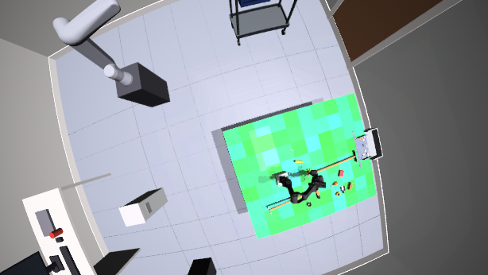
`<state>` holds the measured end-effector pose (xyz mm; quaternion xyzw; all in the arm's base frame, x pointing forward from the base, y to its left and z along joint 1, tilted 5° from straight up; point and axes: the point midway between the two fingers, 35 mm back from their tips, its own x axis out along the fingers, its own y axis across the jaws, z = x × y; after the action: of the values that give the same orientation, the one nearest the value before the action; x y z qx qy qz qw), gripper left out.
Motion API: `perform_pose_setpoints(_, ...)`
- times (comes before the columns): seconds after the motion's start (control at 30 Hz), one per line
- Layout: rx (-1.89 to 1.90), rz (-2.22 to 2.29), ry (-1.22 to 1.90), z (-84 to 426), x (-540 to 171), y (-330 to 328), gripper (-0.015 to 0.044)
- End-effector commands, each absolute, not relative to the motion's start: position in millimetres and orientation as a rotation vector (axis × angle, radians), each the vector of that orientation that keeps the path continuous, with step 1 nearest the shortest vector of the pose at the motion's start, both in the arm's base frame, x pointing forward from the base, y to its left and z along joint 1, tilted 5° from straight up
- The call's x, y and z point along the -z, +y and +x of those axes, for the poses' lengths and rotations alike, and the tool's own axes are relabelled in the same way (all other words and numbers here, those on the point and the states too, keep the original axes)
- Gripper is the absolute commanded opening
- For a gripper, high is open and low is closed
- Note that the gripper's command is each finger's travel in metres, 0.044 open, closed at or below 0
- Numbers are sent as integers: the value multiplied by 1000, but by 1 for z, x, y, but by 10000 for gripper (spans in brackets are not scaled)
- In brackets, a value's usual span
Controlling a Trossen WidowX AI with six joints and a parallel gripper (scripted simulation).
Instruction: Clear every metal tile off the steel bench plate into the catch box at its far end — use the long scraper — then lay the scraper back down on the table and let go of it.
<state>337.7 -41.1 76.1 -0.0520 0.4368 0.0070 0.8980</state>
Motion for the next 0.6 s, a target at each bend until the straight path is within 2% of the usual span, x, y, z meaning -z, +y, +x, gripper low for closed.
perform_pose_setpoints(0.0,-19,-110,895,330,-79,-41,0)
perform_pose_setpoints(0.57,-17,-109,897,301,-76,-43,0)
